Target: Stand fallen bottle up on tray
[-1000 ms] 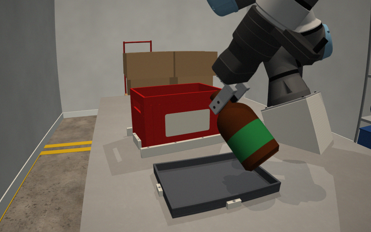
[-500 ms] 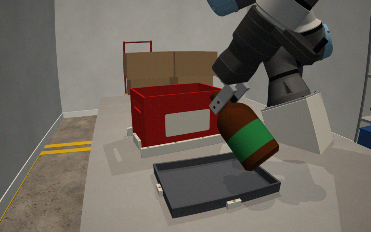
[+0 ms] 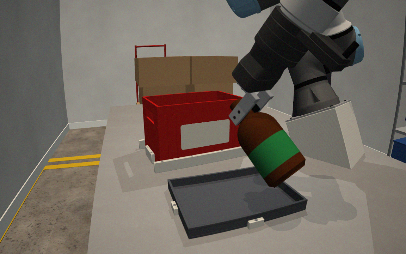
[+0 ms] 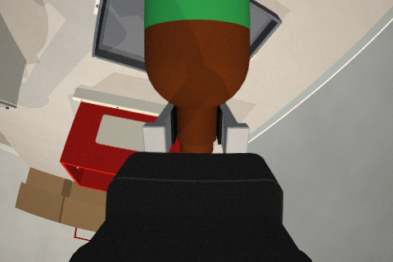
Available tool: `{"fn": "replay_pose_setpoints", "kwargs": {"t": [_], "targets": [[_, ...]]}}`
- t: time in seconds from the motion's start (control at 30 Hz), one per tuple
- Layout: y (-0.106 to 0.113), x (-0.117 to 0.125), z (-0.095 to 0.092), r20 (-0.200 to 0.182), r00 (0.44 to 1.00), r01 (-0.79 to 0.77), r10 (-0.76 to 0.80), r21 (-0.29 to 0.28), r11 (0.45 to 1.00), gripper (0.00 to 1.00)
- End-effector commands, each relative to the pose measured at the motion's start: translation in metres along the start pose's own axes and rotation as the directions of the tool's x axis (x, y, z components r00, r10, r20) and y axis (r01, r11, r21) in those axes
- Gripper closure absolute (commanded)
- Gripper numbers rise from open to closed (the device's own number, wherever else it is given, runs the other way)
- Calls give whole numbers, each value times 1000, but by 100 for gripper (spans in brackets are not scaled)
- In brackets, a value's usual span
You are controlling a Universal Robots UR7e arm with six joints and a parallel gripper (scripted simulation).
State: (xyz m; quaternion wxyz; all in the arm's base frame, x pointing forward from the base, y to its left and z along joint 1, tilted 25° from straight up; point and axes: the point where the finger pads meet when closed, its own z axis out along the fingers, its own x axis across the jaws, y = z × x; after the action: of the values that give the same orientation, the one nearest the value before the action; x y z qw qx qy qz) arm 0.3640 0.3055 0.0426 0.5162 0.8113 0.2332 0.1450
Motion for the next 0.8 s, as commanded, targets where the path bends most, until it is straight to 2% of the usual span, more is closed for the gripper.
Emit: {"fn": "replay_pose_setpoints", "kwargs": {"t": [0.0, 0.33, 0.77], "targets": [[0, 0, 0, -1, 1000, -1, 1, 0, 1000, 100], [0, 0, 0, 1, 1000, -1, 1, -10, 1000, 100], [0, -1, 0, 7, 1000, -2, 3, -70, 998, 100]]}}
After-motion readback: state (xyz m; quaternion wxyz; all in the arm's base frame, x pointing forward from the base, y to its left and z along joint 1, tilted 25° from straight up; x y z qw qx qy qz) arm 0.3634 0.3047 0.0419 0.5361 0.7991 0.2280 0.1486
